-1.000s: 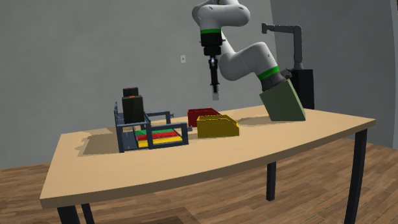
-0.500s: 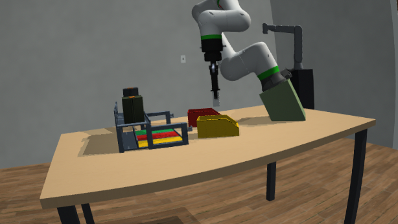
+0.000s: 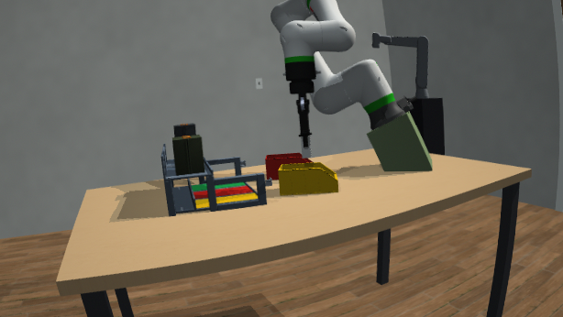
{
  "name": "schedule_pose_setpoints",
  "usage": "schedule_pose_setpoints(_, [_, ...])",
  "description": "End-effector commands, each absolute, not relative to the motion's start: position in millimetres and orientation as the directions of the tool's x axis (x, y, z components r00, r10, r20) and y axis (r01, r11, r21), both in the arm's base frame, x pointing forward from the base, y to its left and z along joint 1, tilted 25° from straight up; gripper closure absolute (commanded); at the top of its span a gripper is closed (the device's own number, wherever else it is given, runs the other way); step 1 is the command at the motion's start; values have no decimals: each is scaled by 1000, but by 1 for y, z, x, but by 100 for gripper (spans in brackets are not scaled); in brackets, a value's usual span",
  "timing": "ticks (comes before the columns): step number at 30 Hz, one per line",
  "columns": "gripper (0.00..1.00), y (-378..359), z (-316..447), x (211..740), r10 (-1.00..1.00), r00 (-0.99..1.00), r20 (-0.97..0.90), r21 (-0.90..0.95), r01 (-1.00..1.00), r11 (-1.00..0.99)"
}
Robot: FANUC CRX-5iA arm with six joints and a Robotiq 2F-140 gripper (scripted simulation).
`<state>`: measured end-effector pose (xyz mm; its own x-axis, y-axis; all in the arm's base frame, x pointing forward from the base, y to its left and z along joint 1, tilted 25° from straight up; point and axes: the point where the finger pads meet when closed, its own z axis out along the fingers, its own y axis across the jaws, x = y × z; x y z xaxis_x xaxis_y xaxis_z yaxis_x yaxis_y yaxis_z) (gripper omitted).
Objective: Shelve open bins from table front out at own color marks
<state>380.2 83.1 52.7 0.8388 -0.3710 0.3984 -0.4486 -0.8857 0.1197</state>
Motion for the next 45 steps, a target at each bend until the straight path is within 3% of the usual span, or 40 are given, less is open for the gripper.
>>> schedule_pose_setpoints(1, [85, 83, 51, 381, -371, 839, 399, 119, -449, -886])
schedule_pose_setpoints(45, [85, 81, 44, 383, -371, 839, 399, 119, -449, -886])
